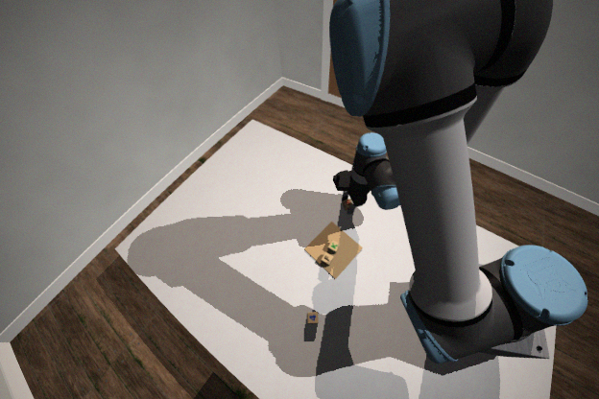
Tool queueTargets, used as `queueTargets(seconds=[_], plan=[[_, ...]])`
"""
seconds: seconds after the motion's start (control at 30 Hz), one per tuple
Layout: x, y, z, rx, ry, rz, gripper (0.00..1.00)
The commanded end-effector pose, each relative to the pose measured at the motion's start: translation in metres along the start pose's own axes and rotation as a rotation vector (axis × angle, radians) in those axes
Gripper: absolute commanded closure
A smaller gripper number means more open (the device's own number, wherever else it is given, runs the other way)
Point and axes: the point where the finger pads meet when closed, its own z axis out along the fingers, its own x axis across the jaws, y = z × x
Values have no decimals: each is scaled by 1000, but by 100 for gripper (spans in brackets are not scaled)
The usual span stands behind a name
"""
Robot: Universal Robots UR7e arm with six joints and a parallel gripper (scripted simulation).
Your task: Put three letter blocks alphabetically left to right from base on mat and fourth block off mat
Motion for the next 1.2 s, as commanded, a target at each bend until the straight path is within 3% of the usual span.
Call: queueTargets(seconds=[0.0,0.23,0.27,0.8,0.83,1.17], plan=[[0,0,0,0,1,0,0],[0,0,0,0,1,0,0],[0,0,0,0,1,0,13],[0,0,0,0,1,0,13],[0,0,0,0,1,0,43],[0,0,0,0,1,0,43]])
